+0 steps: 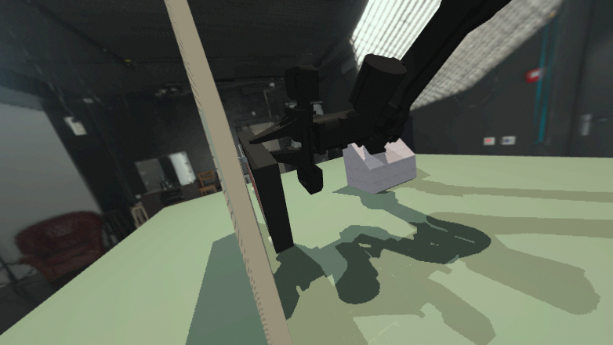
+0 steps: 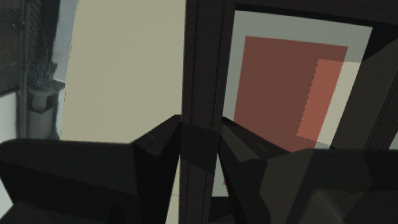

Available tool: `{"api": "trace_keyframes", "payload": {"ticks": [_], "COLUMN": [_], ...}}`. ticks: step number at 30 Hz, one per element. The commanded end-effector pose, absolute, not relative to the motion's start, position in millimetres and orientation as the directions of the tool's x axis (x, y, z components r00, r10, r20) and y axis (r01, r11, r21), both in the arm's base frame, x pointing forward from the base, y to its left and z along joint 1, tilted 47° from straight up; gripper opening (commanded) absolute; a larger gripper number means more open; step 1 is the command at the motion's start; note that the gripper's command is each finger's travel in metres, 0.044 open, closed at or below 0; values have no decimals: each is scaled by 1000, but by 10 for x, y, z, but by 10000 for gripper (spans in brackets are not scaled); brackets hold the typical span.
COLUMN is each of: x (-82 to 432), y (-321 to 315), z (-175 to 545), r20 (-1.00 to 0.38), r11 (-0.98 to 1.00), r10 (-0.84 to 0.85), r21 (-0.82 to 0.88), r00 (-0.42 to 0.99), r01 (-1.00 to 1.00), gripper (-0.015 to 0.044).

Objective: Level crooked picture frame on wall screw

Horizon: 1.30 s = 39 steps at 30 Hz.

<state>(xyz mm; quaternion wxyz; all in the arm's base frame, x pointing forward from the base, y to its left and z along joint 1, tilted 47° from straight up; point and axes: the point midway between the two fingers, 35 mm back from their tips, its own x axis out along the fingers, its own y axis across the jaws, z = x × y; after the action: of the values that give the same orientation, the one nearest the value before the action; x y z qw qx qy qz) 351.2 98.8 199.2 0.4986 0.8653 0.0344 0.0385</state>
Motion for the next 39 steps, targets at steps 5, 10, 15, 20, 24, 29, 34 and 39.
{"api": "trace_keyframes", "payload": {"ticks": [5,10,15,20,24,29,34,39], "x": [3517,3517,3517,3516,3516,3515,3513,3514], "y": [978,987,996,1004,1012,1020,1003,1003], "z": [1994,1980,1965,1951,1940,1926,1956,1956], "r20": [40,40,40,40,40,40,45,45], "r11": [-506,-506,-506,-506,-506,-506,-506,-507], "r10": [92,92,92,92,92,92,89,88], "r21": [862,862,862,862,862,862,863,862], "r00": [995,995,995,995,995,995,995,995], "r01": [12,12,12,12,12,12,6,6], "gripper": [0,0,0,0,0,0,0,0]}}
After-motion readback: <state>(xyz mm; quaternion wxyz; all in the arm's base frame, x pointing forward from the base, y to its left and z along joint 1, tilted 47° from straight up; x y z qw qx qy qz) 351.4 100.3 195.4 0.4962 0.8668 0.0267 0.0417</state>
